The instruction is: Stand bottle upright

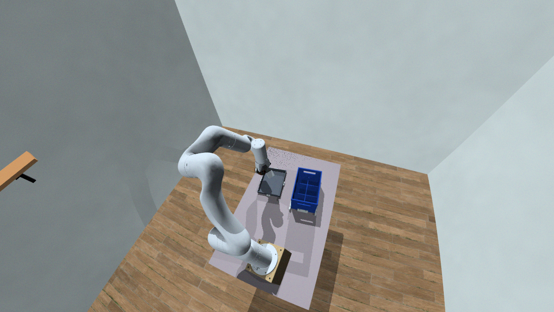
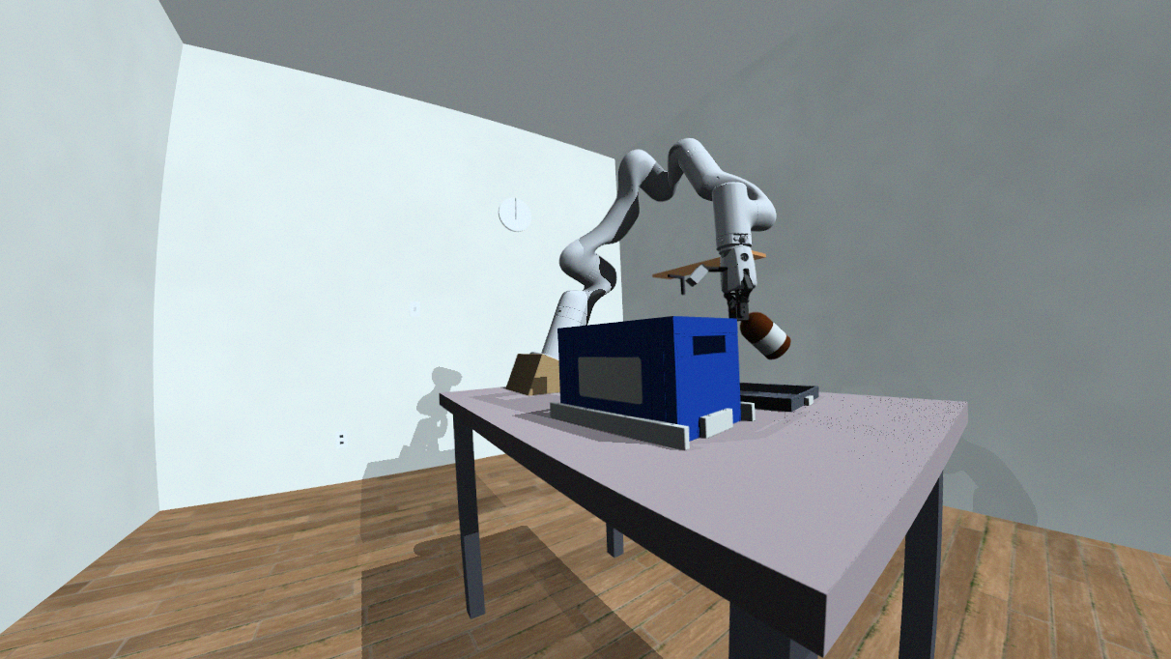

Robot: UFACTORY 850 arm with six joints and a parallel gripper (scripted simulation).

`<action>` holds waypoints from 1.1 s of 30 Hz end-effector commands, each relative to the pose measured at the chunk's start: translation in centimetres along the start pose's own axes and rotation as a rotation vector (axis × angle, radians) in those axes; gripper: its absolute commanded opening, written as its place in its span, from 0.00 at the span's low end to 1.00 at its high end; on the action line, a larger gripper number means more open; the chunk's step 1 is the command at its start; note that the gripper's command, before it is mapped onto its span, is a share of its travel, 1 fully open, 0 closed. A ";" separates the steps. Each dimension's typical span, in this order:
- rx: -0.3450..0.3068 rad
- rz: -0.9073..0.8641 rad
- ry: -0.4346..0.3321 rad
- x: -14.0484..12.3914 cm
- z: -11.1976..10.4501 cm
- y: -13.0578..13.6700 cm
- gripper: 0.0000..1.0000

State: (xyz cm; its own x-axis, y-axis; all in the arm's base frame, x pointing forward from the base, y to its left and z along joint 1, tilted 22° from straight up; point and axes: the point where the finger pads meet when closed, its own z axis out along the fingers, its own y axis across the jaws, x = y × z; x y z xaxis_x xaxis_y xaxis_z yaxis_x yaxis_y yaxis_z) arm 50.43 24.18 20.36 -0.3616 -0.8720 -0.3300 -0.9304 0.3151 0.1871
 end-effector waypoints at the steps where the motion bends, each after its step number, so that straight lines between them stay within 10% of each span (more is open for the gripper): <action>1: 0.001 -0.038 -0.004 -0.1 -0.1 -0.1 0.00; 33: 0.002 -0.150 -0.004 -0.1 -0.1 -0.1 0.00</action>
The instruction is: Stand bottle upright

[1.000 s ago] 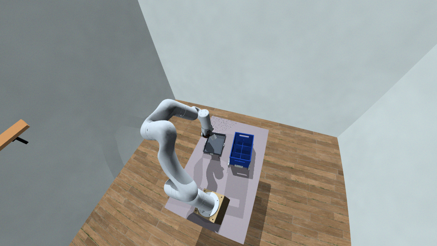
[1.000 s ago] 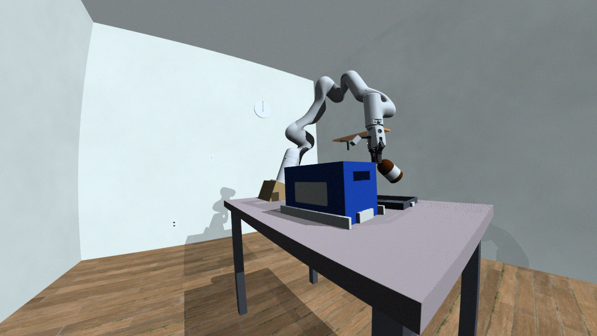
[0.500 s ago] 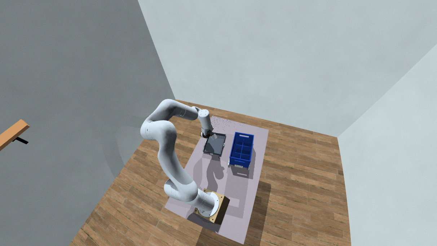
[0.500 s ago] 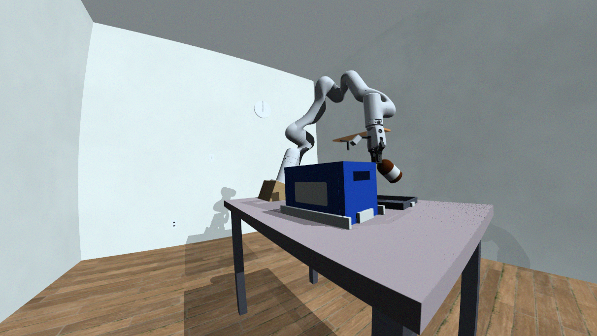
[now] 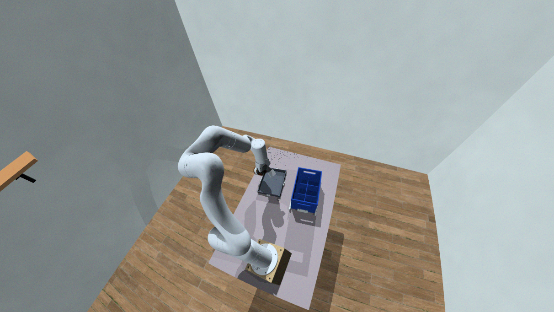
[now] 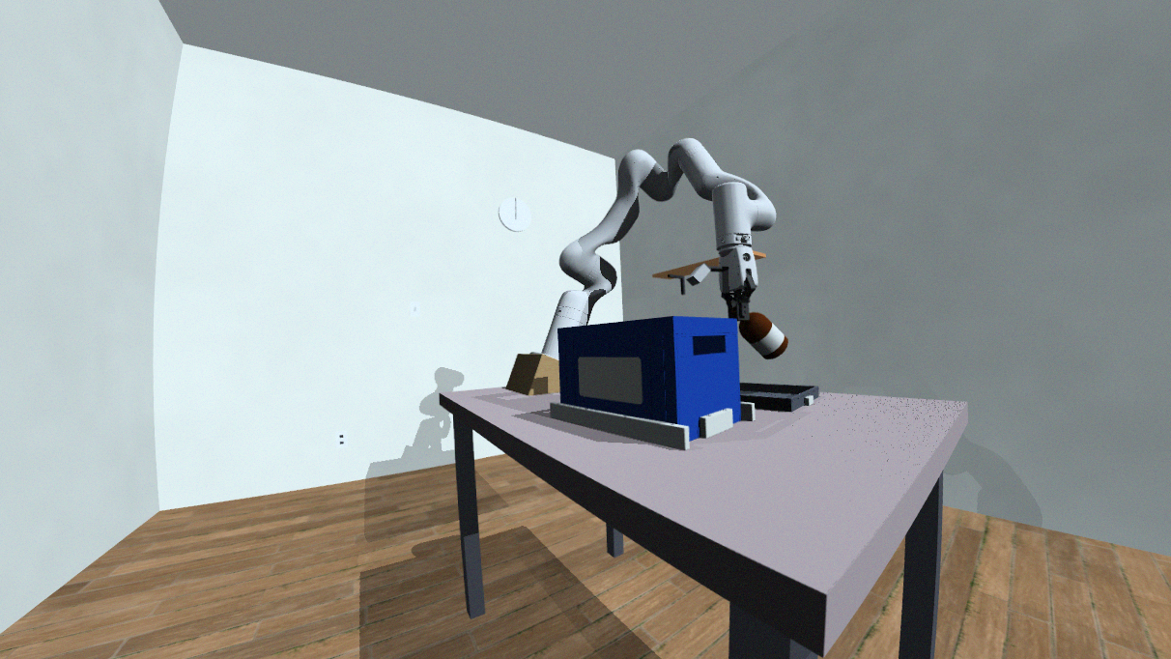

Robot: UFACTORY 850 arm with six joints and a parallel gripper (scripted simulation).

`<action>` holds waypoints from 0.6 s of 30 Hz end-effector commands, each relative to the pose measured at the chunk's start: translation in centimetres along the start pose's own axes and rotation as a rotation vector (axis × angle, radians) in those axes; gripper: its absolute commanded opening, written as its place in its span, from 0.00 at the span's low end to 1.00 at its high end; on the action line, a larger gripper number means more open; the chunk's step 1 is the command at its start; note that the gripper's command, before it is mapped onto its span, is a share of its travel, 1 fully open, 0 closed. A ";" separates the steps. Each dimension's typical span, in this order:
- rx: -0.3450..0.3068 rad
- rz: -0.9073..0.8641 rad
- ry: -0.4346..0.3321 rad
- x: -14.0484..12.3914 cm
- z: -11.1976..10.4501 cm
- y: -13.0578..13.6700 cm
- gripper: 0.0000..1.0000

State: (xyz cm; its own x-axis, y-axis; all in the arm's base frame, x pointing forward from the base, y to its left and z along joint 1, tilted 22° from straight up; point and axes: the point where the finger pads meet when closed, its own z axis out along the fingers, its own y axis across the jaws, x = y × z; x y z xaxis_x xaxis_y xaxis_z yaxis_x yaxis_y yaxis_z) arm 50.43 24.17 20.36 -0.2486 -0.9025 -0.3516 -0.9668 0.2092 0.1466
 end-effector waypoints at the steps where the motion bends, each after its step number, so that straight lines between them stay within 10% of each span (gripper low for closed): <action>1: 0.002 -0.045 -0.002 -0.1 -0.1 -0.1 0.00; 18: 0.002 -0.221 -0.001 -0.1 -0.1 -0.1 0.00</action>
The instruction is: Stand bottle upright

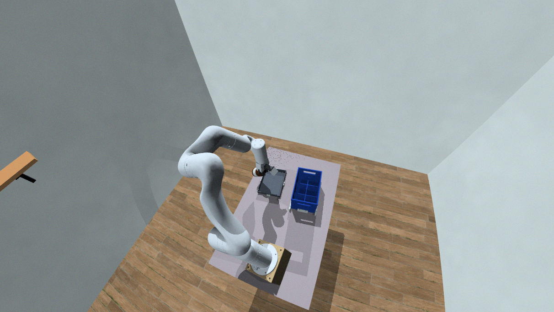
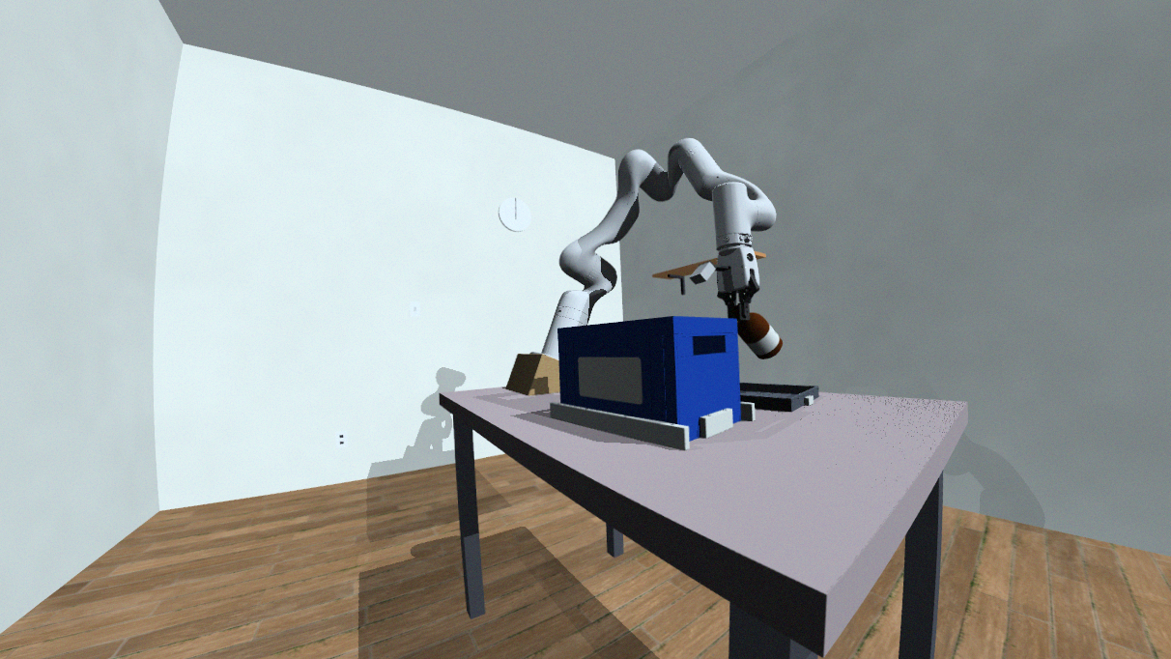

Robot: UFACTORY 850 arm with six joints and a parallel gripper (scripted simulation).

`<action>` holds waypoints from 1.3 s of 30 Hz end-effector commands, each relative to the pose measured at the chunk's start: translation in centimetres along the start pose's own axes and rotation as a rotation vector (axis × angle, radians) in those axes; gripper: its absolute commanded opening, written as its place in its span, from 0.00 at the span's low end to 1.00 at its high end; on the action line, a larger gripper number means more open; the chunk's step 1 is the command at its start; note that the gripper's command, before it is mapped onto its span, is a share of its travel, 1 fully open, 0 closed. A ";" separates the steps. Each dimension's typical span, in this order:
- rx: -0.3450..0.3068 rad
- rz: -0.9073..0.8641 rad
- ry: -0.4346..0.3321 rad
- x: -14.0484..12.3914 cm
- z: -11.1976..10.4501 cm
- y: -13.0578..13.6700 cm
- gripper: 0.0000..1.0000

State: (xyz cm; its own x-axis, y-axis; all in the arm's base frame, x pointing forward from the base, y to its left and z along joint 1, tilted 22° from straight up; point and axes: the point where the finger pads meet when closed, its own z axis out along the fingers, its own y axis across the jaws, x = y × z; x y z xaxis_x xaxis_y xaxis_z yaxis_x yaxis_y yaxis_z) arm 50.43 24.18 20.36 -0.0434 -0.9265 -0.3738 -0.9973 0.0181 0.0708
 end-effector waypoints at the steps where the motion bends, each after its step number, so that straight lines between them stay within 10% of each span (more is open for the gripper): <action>1: 0.002 -0.013 -0.002 0.0 -0.1 -0.1 0.00; 39: 0.002 -0.235 -0.001 0.0 -0.1 -0.1 0.00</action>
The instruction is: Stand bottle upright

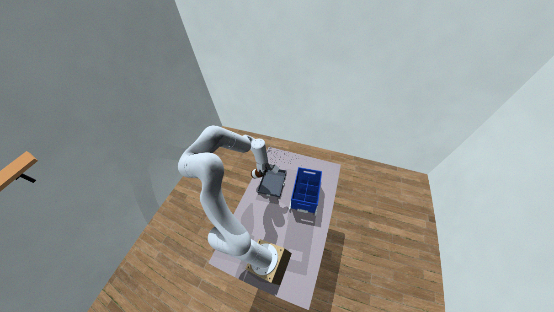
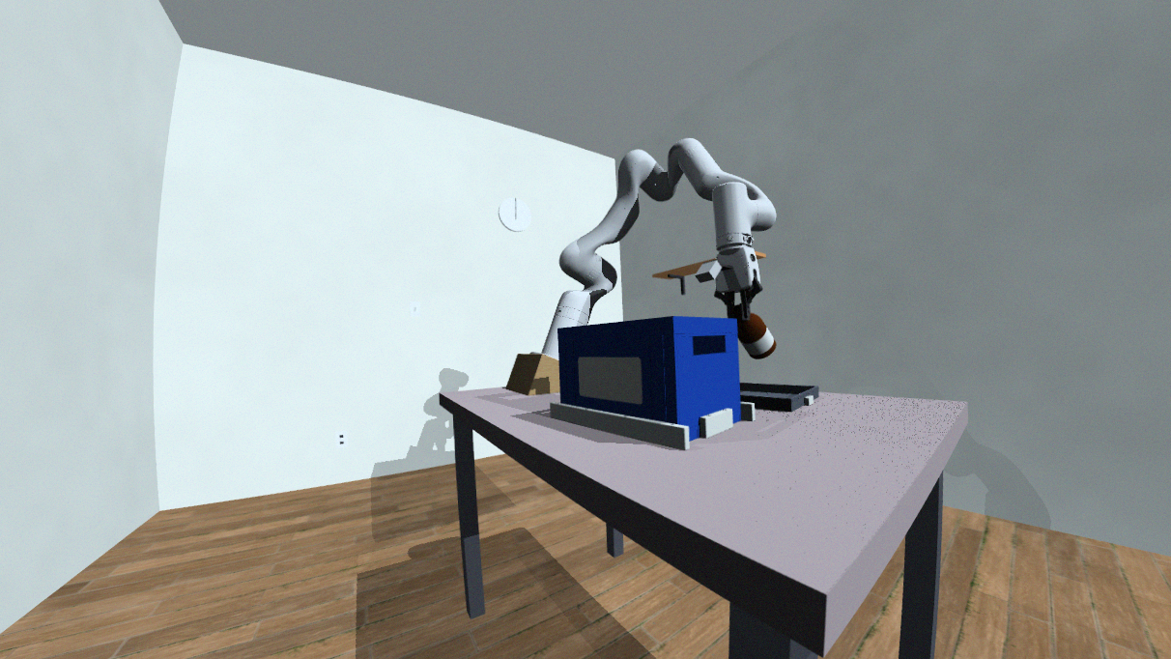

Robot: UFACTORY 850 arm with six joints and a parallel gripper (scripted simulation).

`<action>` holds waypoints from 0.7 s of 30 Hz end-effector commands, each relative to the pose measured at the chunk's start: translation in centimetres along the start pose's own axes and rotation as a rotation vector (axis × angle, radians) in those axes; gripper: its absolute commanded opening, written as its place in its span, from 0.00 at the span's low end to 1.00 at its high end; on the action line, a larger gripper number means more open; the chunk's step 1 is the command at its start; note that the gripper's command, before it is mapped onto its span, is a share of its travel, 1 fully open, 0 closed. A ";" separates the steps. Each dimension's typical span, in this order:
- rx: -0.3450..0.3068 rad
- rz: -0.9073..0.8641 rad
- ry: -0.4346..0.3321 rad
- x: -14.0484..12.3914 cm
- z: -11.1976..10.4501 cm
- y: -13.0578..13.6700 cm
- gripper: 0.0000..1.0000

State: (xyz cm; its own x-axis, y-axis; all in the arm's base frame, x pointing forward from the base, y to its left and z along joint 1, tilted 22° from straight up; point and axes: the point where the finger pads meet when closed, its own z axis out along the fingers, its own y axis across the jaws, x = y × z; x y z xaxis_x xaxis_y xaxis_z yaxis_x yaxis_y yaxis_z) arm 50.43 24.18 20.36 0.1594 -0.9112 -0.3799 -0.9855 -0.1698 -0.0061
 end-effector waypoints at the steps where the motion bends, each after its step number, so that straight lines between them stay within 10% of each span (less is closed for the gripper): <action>1: 0.003 -0.042 -0.002 0.0 -0.1 -0.1 0.00; 21: 0.003 -0.074 -0.002 0.0 -0.1 -0.1 0.00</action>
State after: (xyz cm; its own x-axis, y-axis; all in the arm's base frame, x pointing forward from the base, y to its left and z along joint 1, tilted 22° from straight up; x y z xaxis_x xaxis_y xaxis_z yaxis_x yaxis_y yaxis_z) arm 50.43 24.18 20.36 0.2309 -0.8958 -0.3798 -0.9712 -0.2357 -0.0346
